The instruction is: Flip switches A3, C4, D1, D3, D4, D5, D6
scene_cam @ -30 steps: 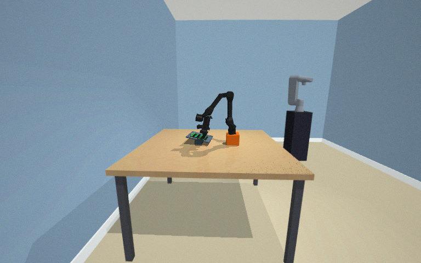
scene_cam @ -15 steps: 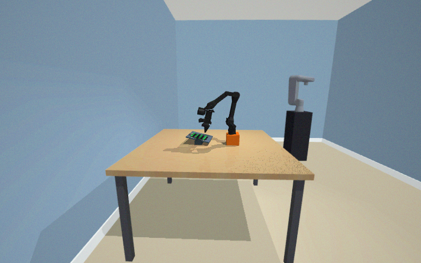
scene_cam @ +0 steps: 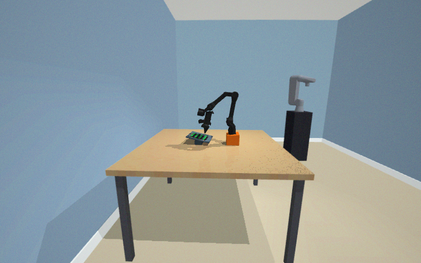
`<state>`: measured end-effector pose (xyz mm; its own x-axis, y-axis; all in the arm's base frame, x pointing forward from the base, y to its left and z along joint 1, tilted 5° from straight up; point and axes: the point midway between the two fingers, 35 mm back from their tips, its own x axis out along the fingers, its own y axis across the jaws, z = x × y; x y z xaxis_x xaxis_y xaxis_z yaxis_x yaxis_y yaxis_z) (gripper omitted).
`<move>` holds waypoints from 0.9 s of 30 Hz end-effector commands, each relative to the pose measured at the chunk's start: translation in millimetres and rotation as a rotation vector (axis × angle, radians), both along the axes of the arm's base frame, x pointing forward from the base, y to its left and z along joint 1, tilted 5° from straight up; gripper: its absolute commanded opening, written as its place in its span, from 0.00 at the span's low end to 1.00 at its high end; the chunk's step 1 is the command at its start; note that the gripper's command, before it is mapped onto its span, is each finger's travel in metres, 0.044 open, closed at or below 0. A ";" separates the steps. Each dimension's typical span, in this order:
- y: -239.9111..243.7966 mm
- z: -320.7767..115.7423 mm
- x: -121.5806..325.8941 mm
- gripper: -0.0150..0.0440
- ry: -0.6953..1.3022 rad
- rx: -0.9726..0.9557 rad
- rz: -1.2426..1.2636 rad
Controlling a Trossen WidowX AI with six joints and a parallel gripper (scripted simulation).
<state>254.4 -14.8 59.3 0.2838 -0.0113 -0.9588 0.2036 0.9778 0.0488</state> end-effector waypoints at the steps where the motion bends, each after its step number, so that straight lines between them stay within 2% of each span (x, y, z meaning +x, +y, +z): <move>1: -0.4 -14.6 -1.2 0.25 0.021 0.005 0.005; 27: -0.7 -37.7 5.6 0.25 0.021 0.005 0.005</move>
